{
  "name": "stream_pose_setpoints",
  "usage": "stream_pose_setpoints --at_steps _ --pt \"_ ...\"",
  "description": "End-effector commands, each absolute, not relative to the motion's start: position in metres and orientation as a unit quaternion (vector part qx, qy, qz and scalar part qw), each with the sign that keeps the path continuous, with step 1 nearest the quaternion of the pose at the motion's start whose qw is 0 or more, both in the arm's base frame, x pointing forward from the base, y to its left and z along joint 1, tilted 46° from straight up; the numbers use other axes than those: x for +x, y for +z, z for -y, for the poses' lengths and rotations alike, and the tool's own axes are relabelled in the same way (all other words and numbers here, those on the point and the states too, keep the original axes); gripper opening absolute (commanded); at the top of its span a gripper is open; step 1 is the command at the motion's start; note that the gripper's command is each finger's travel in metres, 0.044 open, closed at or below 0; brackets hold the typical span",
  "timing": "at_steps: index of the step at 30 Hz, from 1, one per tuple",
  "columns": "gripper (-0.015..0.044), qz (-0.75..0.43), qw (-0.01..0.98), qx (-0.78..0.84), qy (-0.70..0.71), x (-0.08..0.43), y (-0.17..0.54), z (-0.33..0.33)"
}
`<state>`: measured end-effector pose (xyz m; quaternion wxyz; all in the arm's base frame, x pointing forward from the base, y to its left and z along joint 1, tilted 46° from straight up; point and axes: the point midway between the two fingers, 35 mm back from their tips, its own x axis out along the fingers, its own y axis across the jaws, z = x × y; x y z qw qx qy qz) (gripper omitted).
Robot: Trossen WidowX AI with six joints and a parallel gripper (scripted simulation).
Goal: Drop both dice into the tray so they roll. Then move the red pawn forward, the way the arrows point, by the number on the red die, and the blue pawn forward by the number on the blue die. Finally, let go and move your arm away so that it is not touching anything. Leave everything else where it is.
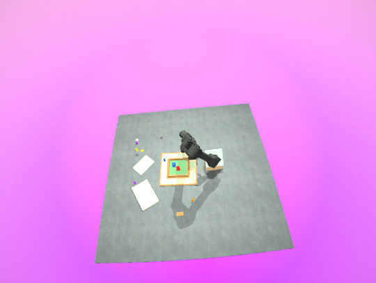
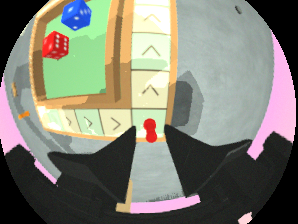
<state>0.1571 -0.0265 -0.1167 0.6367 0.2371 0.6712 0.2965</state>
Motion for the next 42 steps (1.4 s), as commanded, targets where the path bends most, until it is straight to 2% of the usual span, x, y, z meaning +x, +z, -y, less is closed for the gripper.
stream_pose_setpoints --at_steps 1,8,15,18,24,34,42 --pt "0.0263 -0.671 0.637 0.236 0.297 0.157 -0.116 0.027" --pt "0.0440 -0.671 0.637 0.237 0.296 0.159 -0.110 0.035" --pt "0.0440 -0.672 0.635 0.241 0.295 0.160 -0.082 0.060" --pt "0.0361 -0.681 0.629 0.258 0.272 0.179 -0.083 0.066" --pt "0.0204 -0.708 0.598 0.330 0.181 0.260 -0.080 0.071" --pt "0.0200 -0.729 0.517 0.446 0.048 0.383 -0.057 0.023" --pt "0.0200 -0.730 0.510 0.453 0.040 0.386 -0.055 0.019"
